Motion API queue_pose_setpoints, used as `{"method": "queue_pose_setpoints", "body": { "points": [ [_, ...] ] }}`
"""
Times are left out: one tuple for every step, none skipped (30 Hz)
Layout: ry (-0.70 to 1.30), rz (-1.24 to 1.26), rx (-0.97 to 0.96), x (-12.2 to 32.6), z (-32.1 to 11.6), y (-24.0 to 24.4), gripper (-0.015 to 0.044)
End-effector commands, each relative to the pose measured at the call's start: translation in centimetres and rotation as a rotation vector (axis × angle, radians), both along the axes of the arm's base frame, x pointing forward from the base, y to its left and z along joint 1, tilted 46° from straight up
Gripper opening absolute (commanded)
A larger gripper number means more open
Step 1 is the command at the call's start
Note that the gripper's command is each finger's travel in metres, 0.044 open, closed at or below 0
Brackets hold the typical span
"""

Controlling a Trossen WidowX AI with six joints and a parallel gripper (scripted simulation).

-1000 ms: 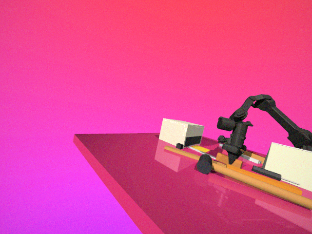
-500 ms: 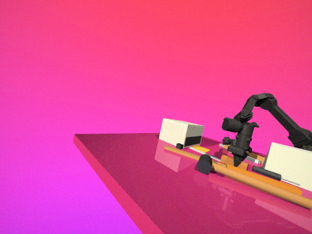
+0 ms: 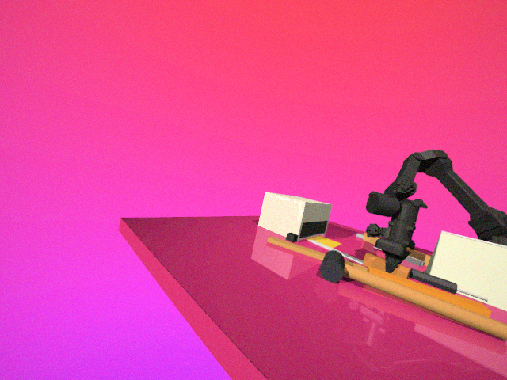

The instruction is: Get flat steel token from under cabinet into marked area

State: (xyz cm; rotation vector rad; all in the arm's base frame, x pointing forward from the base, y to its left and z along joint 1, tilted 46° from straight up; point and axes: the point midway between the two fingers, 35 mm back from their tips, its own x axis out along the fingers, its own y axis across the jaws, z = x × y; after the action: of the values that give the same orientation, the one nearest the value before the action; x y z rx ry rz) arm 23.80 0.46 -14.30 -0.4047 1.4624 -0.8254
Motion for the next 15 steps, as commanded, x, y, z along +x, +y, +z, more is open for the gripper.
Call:
{"method": "queue_pose_setpoints", "body": {
  "points": [
    [0.001,-0.002,0.0,-0.16,-0.08,0.34,0.0],
    [0.002,-0.002,0.0,-0.22,-0.1,0.43,0.0],
    [0.002,-0.002,0.0,-0.27,-0.12,0.52,0.0],
    [0.003,-0.003,0.0,-0.32,-0.14,0.62,0.0],
    [0.003,-0.003,0.0,-0.31,-0.12,0.6,0.0],
    [0.002,-0.004,-0.001,-0.27,-0.07,0.42,0.0026],
    [0.003,-0.005,-0.002,-0.26,-0.04,0.28,0.0053],
    [0.003,-0.005,-0.002,-0.28,-0.04,0.3,0.0079],
    [0.003,-0.005,-0.002,-0.28,-0.04,0.3,0.0105],
    [0.003,-0.005,-0.002,-0.28,-0.04,0.3,0.0131],
    [0.003,-0.005,-0.002,-0.28,-0.04,0.3,0.0158],
    [0.003,-0.005,-0.002,-0.28,-0.04,0.3,0.0184],
    [0.003,-0.005,-0.002,-0.28,-0.04,0.3,0.02],
    [0.003,-0.005,-0.002,-0.28,-0.04,0.3,0.02],
    [0.002,-0.005,-0.002,-0.27,-0.05,0.31,0.02]
  ]
}}
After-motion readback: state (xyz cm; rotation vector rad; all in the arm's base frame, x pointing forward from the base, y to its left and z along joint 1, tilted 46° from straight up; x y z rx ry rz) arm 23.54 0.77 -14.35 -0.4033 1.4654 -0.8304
